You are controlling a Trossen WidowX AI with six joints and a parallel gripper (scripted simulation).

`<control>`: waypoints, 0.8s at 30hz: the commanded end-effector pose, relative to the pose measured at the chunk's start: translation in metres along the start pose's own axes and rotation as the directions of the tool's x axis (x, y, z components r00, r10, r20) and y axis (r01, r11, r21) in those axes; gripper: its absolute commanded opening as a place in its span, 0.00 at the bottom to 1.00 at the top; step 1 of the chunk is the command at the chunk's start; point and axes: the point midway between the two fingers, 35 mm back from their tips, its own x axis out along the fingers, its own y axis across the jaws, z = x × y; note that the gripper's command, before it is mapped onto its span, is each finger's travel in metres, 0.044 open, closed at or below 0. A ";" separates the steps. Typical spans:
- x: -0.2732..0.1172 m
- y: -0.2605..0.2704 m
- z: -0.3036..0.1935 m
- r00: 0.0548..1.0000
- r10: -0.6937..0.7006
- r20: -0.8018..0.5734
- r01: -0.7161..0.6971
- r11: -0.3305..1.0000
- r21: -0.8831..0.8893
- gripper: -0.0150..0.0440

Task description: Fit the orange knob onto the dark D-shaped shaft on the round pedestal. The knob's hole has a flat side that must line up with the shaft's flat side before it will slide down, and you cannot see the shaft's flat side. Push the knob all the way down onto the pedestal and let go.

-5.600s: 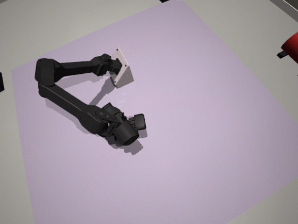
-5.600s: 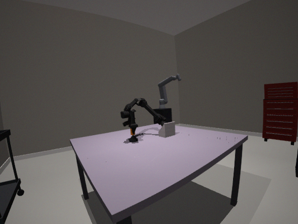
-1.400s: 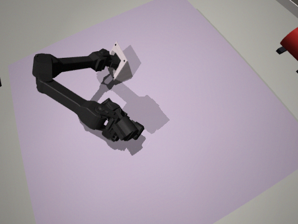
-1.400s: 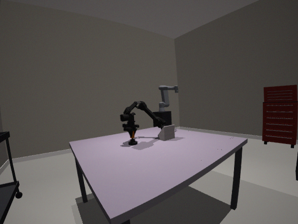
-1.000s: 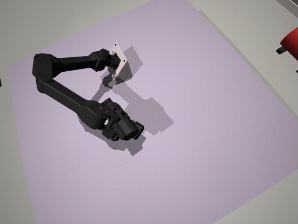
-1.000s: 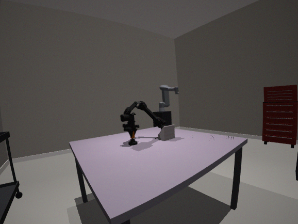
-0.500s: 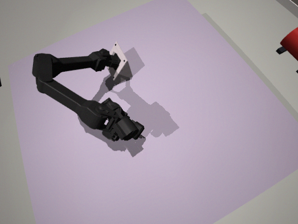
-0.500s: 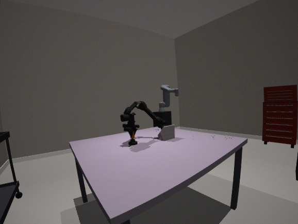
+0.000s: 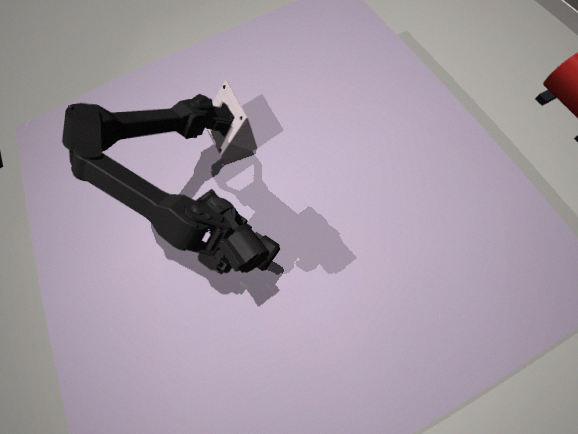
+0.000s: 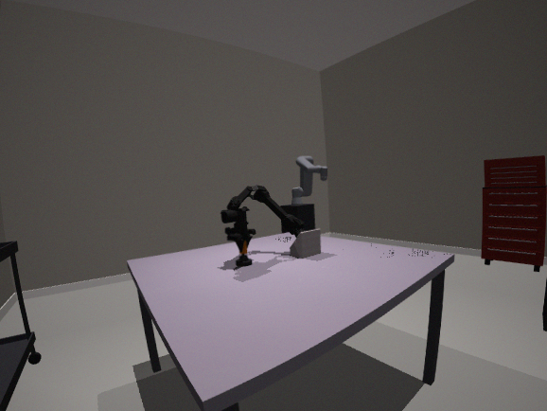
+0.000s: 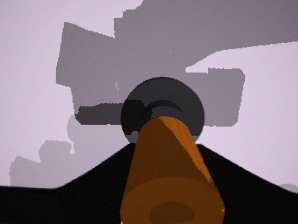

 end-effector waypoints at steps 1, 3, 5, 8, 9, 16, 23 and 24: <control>0.000 0.000 0.001 1.000 0.002 0.002 -0.002 1.000 0.000 0.25; 0.000 0.000 0.001 1.000 0.002 0.002 -0.002 1.000 0.000 0.25; -0.003 0.000 0.001 1.000 0.002 0.002 -0.002 1.000 0.000 0.25; -0.006 0.000 0.002 1.000 0.002 0.002 -0.002 1.000 0.000 0.25; -0.006 0.000 0.003 1.000 0.002 0.002 -0.002 1.000 0.000 0.25; -0.005 0.002 0.003 1.000 0.002 0.002 -0.002 0.999 0.052 0.25; -0.002 0.001 0.001 1.000 0.002 0.002 -0.002 0.999 0.052 0.25; -0.002 0.001 0.001 1.000 0.002 0.002 -0.002 0.999 0.052 0.25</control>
